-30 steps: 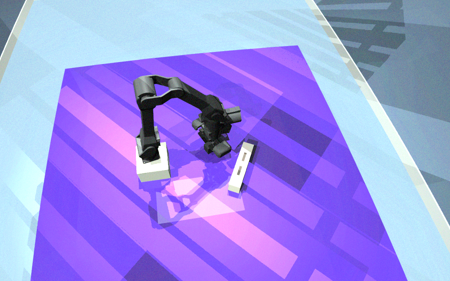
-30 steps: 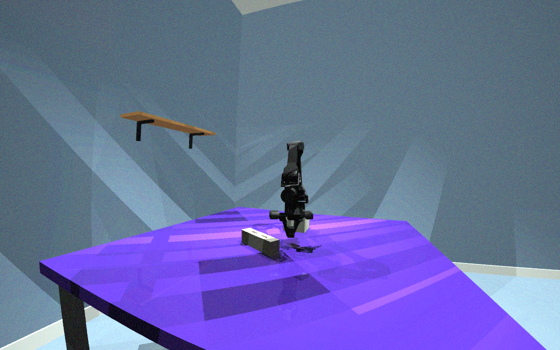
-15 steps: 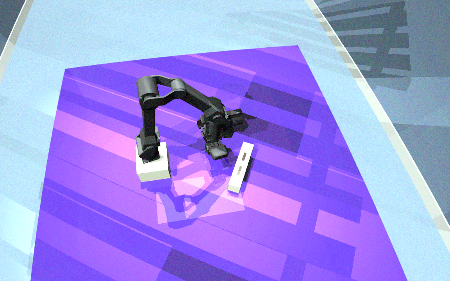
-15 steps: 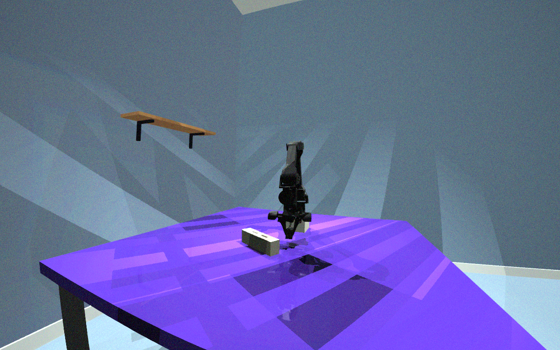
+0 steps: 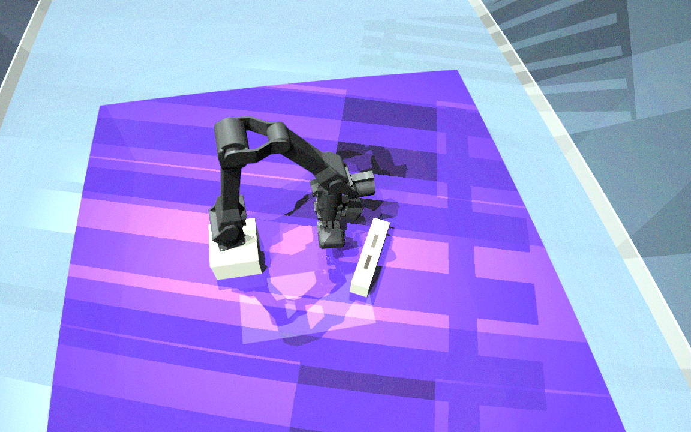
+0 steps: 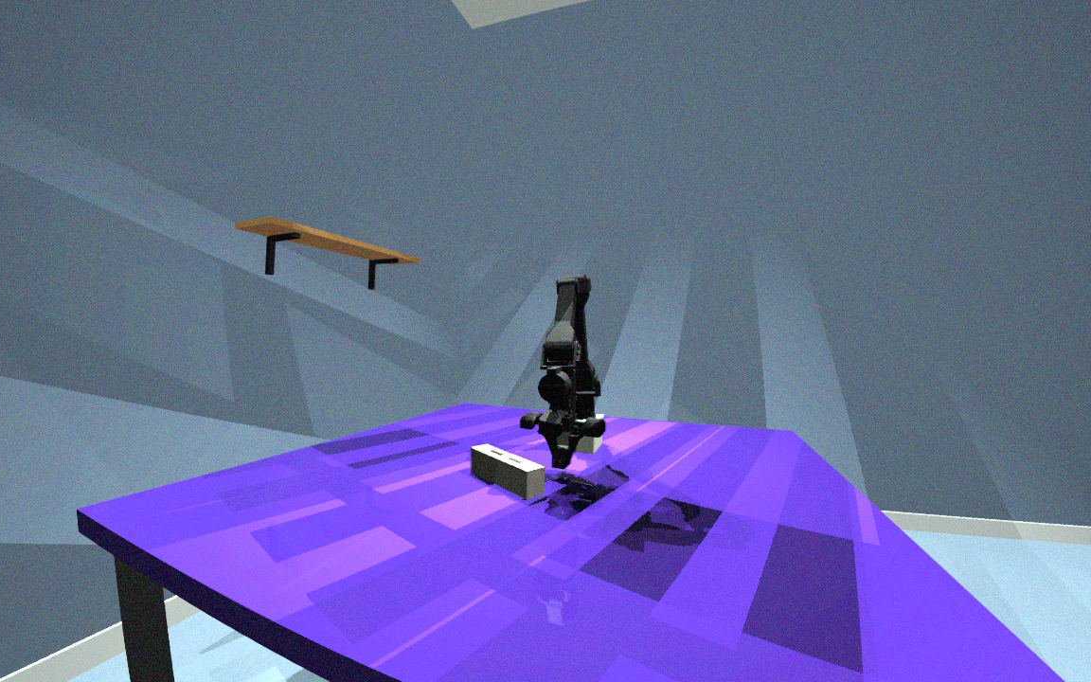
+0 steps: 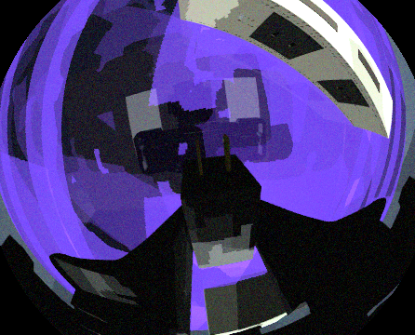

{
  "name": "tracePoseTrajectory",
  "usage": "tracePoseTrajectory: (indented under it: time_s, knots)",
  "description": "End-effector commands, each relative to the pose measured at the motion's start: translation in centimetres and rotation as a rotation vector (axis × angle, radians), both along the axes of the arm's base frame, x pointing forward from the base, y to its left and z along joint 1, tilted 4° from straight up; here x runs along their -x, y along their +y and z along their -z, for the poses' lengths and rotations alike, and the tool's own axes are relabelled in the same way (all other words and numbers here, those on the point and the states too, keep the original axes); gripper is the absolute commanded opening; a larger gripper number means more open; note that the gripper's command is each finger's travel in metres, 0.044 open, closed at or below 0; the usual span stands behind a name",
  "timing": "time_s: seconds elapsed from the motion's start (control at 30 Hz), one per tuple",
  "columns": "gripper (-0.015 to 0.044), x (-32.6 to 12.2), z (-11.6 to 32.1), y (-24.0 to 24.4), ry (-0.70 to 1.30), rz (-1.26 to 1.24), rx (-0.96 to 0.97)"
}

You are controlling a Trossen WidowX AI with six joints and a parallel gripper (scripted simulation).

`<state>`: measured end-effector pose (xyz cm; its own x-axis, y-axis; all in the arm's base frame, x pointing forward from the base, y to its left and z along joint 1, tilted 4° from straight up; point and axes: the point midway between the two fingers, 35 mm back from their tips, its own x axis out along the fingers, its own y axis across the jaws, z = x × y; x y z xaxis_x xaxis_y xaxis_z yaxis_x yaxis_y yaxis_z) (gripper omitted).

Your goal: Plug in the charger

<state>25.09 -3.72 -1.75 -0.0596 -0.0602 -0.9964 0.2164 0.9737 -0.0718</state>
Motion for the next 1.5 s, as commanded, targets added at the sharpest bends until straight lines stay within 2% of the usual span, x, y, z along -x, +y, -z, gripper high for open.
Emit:
tracePoseTrajectory:
  time_s: [0.0,0.63,1.47]
  knots:
    - [0.0,-0.3,0.2,-0.1,-0.006,0.082,-0.004]
    - [0.0,-0.6,0.9,-0.7,-0.015,0.397,-0.001]
    - [0.0,-2.8,0.8,-2.6,-0.019,0.438,0.001]
